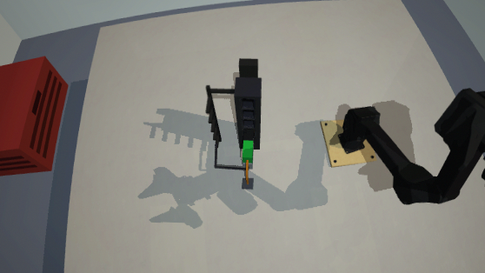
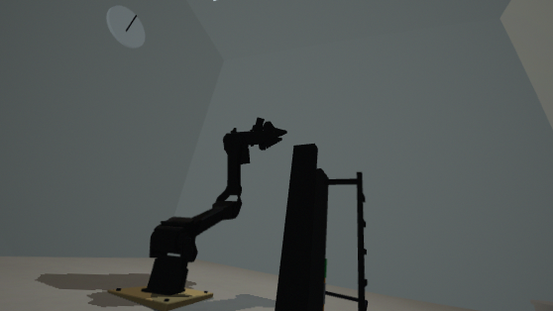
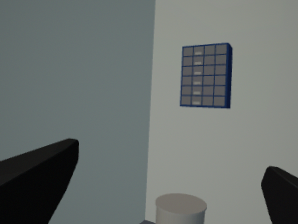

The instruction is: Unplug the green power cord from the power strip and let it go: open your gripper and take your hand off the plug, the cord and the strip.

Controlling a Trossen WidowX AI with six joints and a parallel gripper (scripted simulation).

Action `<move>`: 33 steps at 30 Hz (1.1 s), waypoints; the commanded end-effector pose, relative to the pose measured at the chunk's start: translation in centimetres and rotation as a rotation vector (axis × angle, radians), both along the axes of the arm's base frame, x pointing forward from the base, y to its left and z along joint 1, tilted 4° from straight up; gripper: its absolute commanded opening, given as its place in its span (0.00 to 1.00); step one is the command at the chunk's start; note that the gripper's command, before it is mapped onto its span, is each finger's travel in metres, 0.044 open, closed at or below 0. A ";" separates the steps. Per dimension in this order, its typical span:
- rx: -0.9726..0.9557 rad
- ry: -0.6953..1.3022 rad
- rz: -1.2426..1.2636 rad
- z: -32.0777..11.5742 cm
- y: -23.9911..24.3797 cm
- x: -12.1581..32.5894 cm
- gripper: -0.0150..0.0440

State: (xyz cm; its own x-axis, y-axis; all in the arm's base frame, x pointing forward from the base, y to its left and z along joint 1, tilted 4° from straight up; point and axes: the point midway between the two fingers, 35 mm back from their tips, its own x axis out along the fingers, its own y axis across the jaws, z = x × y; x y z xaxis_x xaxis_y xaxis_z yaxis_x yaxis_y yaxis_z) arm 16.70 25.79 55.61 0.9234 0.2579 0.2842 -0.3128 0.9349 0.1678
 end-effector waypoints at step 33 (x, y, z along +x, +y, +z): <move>0.407 -0.259 -0.056 8.7 -34.1 2.6 0.53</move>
State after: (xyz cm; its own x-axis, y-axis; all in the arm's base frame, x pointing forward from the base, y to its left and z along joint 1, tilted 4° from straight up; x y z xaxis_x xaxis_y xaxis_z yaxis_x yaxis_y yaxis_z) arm 16.15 -5.17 65.83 0.7779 0.0923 0.6215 -0.4178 0.8148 0.4019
